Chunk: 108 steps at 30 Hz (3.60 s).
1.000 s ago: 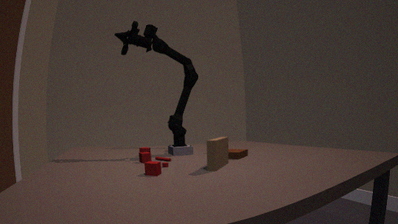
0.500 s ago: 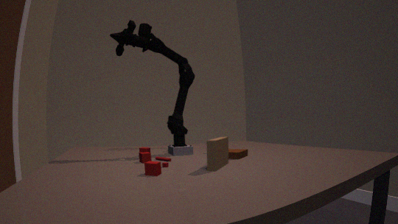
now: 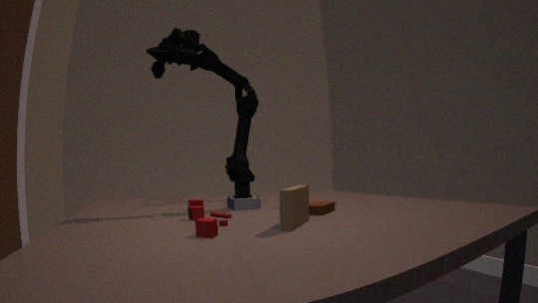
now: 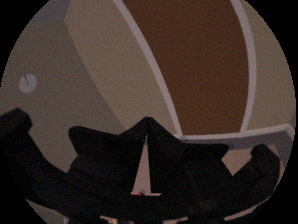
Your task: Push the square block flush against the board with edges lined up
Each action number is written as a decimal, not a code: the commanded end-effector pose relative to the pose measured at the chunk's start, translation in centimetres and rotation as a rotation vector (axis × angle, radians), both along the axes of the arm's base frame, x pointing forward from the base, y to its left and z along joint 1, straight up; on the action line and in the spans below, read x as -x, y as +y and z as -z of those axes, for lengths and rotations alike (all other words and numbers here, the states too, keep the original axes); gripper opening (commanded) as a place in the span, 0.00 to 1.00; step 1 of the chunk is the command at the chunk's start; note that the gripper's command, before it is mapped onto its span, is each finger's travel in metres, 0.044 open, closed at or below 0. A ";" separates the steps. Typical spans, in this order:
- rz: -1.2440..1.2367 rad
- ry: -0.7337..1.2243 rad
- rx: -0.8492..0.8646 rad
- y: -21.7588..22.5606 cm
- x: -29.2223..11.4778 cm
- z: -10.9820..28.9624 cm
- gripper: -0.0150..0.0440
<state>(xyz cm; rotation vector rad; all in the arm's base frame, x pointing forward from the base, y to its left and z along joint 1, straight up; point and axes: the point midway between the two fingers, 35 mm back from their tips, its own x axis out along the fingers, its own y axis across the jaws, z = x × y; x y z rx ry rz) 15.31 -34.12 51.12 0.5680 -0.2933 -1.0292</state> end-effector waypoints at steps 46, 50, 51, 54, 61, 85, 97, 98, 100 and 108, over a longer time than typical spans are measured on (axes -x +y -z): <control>-0.820 0.949 -0.067 12.9 -25.8 20.8 0.25; -0.910 1.040 -0.046 15.1 -27.1 22.6 0.25; -0.932 1.063 -0.040 15.7 -27.4 23.0 0.25; -1.001 1.131 -0.020 17.5 -28.1 24.3 0.25; -1.166 1.287 0.035 21.9 -29.5 27.2 0.25; -1.760 1.794 0.323 37.3 -28.9 36.2 0.25; -1.824 1.843 0.361 38.8 -28.7 38.4 0.25; -1.824 1.843 0.361 38.8 -28.7 39.4 0.25; -1.824 1.843 0.361 38.8 -28.8 41.3 0.25; -1.824 1.843 0.361 38.7 -28.7 41.9 0.25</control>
